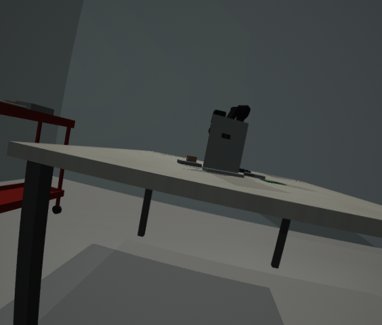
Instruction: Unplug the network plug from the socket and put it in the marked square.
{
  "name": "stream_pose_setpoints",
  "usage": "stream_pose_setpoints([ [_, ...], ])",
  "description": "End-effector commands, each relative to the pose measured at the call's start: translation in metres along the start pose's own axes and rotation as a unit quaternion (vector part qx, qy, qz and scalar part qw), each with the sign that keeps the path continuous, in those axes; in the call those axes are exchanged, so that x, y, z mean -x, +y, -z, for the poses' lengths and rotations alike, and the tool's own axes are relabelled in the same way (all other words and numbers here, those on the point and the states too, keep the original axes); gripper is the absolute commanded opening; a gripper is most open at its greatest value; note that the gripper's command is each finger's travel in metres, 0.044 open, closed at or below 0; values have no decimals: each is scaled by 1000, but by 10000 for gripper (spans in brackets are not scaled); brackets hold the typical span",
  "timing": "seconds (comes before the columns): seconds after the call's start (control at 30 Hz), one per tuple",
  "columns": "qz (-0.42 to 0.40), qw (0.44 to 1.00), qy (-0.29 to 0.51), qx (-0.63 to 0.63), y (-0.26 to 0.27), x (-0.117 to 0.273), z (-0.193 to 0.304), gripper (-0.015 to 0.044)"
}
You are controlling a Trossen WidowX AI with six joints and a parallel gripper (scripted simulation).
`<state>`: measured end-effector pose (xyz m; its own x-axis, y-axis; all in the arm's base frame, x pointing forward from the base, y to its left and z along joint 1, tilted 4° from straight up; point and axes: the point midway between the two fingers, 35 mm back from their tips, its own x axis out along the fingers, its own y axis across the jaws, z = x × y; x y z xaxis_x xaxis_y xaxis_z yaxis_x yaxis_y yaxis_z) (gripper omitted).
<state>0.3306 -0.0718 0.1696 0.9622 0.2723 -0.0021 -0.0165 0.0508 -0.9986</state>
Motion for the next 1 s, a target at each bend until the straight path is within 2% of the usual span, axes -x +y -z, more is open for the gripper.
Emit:
stream_pose_setpoints([
  [0.0, 0, 1000, -3, 2, -6, 3, -2, 0],
  [0.27, -7, 1000, 0, -5, -10, 5, -4, 0],
  [0.97, -131, 987, 45, -81, 22, -1, -27, 0],
])
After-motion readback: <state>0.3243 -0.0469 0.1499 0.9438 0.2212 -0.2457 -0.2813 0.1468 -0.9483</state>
